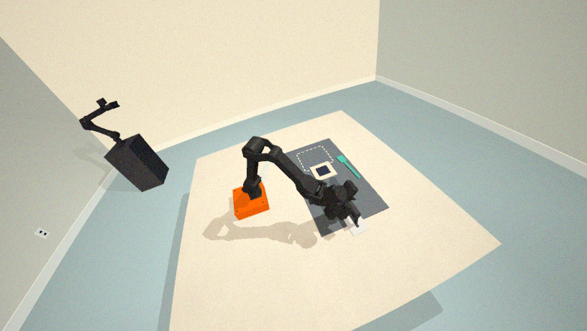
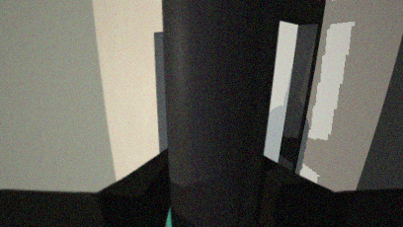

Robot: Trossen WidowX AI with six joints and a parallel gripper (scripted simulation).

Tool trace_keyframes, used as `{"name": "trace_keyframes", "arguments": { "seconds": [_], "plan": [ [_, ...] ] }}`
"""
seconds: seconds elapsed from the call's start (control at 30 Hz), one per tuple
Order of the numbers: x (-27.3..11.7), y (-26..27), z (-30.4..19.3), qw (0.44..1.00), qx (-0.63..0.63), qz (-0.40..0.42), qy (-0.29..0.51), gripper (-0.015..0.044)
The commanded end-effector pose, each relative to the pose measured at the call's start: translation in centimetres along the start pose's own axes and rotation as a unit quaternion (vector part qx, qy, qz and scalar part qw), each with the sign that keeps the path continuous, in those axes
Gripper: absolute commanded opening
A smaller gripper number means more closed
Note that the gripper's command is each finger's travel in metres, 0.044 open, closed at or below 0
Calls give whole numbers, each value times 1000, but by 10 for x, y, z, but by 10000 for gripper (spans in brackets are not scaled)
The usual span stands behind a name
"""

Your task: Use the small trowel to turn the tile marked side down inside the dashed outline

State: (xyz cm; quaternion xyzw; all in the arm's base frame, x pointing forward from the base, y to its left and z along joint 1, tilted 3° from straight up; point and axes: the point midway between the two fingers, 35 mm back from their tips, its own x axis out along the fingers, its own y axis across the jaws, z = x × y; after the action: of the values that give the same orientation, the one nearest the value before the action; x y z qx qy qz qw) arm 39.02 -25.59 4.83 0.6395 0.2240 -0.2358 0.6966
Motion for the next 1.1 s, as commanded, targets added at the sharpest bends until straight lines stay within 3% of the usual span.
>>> {"name": "trace_keyframes", "arguments": {
  "seconds": [0.0,0.6,0.9,1.07],
  "plan": [
    [1,-1,1,1000,2,-2,-2,122],
    [1,-1,1,1000,2,-2,-2,3],
    [-37,45,1,1000,2,-1,-1,0],
    [-38,46,0,1000,2,-1,-1,0]
  ]
}}
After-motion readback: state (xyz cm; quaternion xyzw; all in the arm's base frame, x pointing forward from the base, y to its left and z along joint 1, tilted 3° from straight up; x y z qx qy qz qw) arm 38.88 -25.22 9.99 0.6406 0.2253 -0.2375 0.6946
